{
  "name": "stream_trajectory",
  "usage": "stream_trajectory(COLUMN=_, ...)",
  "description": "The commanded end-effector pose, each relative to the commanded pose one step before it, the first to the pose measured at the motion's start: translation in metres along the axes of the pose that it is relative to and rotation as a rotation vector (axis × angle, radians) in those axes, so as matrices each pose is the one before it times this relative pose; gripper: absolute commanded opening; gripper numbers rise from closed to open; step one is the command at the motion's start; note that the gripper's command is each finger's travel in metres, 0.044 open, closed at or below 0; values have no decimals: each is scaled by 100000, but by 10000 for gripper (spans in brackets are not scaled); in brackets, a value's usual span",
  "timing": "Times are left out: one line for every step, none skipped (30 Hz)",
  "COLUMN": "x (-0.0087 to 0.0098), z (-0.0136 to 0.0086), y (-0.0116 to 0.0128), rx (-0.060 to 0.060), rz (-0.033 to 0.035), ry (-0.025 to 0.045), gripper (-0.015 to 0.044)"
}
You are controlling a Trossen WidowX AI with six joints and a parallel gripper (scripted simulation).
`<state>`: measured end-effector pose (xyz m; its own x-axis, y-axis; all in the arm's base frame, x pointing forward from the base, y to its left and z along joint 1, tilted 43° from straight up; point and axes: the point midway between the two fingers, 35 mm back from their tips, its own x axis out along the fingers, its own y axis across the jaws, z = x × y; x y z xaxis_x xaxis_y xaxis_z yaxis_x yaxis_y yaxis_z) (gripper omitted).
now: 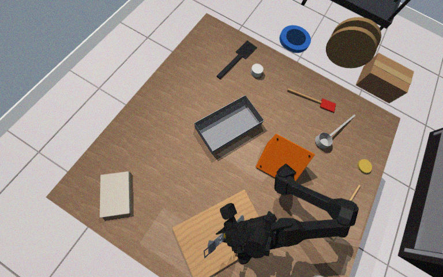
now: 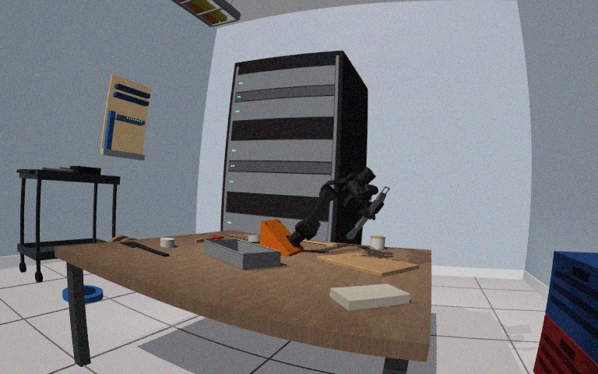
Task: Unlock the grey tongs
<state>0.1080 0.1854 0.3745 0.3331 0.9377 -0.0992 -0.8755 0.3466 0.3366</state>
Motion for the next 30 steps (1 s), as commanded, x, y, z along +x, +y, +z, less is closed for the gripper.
stream_trajectory(x=236, z=235, y=139, rx=-2238, rz=-233, ry=5539, gripper=-150)
stream_trajectory(x=73, z=-8, y=4, rx=-274, rz=-60, ry=1476, gripper=-150)
stream_trajectory(x=70, z=-12, y=4, rx=-251, rz=-51, ry=1514, gripper=-150)
stream_trajectory(x=68, z=-13, y=6, rx=-252, rz=-33, ry=1515, gripper=-150)
stream_trajectory(x=65, z=-14, y=7, rx=-252, rz=-16, ry=1516, gripper=-150)
stream_trajectory(x=63, z=-15, y=9, rx=-252, rz=2, ry=1516, gripper=-150)
stream_trajectory(x=60, z=-15, y=11, rx=-240, rz=20, ry=1484, gripper=-150)
stream_trajectory(x=58, z=-16, y=11, rx=-247, rz=35, ry=1481, gripper=-150)
stream_trajectory(x=56, z=-16, y=13, rx=-247, rz=51, ry=1480, gripper=-150)
stream_trajectory(x=54, z=-17, y=14, rx=-247, rz=68, ry=1480, gripper=-150)
stream_trajectory(x=52, z=-17, y=16, rx=-248, rz=84, ry=1479, gripper=-150)
stream_trajectory(x=50, z=-18, y=17, rx=-248, rz=101, ry=1478, gripper=-150)
stream_trajectory(x=48, z=-19, y=19, rx=-248, rz=117, ry=1477, gripper=-150)
stream_trajectory(x=52, z=-15, y=14, rx=-255, rz=113, ry=1475, gripper=-150)
stream_trajectory(x=44, z=-20, y=21, rx=-248, rz=150, ry=1475, gripper=-150)
stream_trajectory(x=47, z=-20, y=25, rx=-233, rz=172, ry=1486, gripper=-150)
stream_trajectory(x=40, z=-21, y=24, rx=-249, rz=182, ry=1471, gripper=-150)
stream_trajectory(x=39, z=-22, y=26, rx=-249, rz=198, ry=1469, gripper=-150)
stream_trajectory(x=37, z=-23, y=27, rx=-249, rz=214, ry=1467, gripper=-150)
stream_trajectory(x=35, z=-23, y=29, rx=-249, rz=231, ry=1464, gripper=-150)
stream_trajectory(x=33, z=-24, y=30, rx=-249, rz=246, ry=1462, gripper=-150)
stream_trajectory(x=32, z=-24, y=31, rx=-249, rz=262, ry=1459, gripper=-150)
stream_trajectory(x=30, z=-25, y=33, rx=-249, rz=278, ry=1456, gripper=-150)
stream_trajectory(x=28, z=-25, y=34, rx=-249, rz=294, ry=1453, gripper=-150)
stream_trajectory(x=27, z=-26, y=36, rx=-249, rz=310, ry=1449, gripper=-150)
stream_trajectory(x=25, z=-26, y=37, rx=-249, rz=325, ry=1446, gripper=-150)
stream_trajectory(x=24, z=-27, y=39, rx=-248, rz=341, ry=1442, gripper=-150)
stream_trajectory(x=22, z=-27, y=40, rx=-248, rz=356, ry=1438, gripper=-150)
stream_trajectory(x=22, z=-27, y=40, rx=-255, rz=370, ry=1432, gripper=-150)
stream_trajectory(x=19, z=-28, y=43, rx=-248, rz=387, ry=1430, gripper=-150)
